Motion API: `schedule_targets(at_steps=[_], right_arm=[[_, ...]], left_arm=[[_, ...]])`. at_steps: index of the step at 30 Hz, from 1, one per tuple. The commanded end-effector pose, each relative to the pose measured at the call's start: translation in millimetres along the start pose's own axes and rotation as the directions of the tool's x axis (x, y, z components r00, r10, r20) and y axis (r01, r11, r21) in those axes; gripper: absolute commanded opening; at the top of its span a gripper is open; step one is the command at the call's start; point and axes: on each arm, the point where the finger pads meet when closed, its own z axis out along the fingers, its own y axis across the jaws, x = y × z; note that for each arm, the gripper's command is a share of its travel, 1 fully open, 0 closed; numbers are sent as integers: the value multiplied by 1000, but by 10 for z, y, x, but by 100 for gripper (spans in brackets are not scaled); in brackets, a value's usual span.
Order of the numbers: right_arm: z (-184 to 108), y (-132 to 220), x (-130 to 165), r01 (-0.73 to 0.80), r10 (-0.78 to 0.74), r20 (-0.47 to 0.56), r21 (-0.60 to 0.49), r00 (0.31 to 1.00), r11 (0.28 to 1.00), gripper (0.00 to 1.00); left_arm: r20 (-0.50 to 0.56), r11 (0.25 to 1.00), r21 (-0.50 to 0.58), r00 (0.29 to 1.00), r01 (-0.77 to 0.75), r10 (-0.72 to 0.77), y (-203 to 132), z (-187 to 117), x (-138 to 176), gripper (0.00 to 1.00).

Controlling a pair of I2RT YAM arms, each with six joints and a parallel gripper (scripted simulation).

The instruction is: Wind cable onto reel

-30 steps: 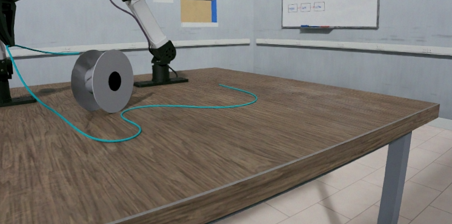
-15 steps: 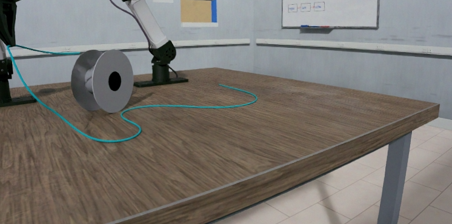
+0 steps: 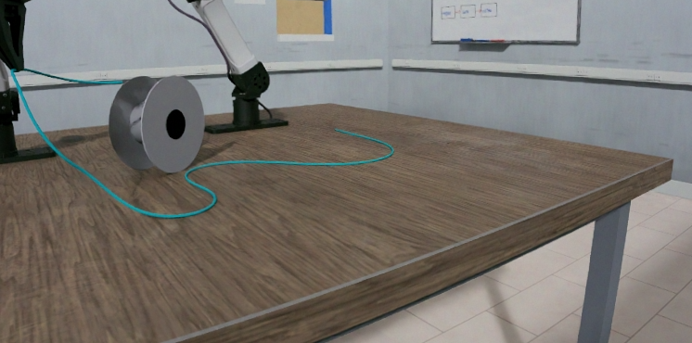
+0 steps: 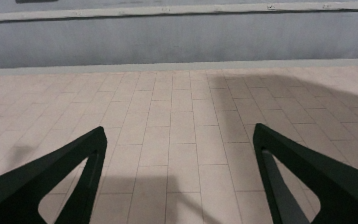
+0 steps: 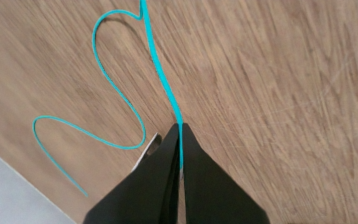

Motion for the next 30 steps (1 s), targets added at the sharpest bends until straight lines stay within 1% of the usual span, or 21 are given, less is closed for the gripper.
schedule_targets(at_steps=[1, 30], right_arm=[[-24, 13, 15, 4, -4, 0, -14, 1000, 1000, 0], [-119, -4, 32, 8, -8, 11, -20, 1000, 1000, 0]], left_arm=[[5, 1000, -12, 1000, 6, -6, 24, -4, 9, 100], [5, 1000, -12, 1000, 6, -6, 24, -4, 9, 100]])
